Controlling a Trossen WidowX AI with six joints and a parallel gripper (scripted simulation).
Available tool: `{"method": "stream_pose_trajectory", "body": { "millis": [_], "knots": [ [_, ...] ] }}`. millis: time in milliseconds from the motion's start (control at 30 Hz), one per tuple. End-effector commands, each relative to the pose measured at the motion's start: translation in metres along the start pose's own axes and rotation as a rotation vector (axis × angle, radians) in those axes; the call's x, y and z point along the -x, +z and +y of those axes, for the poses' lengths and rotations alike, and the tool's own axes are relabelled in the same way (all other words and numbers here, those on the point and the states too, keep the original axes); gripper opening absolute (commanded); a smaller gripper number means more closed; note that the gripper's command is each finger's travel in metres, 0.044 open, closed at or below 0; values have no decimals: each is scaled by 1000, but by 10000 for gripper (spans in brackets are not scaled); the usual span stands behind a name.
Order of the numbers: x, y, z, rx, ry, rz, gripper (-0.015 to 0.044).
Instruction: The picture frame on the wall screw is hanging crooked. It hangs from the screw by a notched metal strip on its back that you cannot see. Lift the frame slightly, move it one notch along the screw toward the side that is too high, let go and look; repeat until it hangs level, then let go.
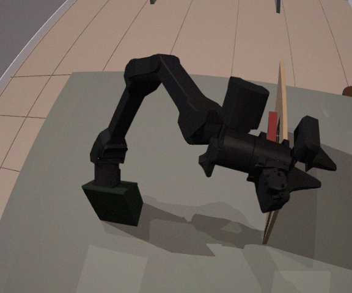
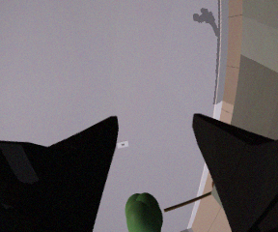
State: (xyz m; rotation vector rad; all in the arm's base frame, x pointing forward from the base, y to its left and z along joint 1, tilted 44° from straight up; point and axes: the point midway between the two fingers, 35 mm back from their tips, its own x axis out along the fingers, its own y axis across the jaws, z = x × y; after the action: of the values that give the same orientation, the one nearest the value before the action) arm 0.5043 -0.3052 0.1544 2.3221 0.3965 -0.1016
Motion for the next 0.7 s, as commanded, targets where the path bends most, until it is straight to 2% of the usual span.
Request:
{"method": "stream_pose_trajectory", "body": {
  "millis": [0,300,467,667],
  "knots": [
    [-17,-65,-15,-24,-13,-30,260],
    [-10,-211,-62,-23,12,-74,260],
    [18,-272,-99,-25,43,-87,260],
    [66,-317,-148,-59,84,-96,260]
  ]
}}
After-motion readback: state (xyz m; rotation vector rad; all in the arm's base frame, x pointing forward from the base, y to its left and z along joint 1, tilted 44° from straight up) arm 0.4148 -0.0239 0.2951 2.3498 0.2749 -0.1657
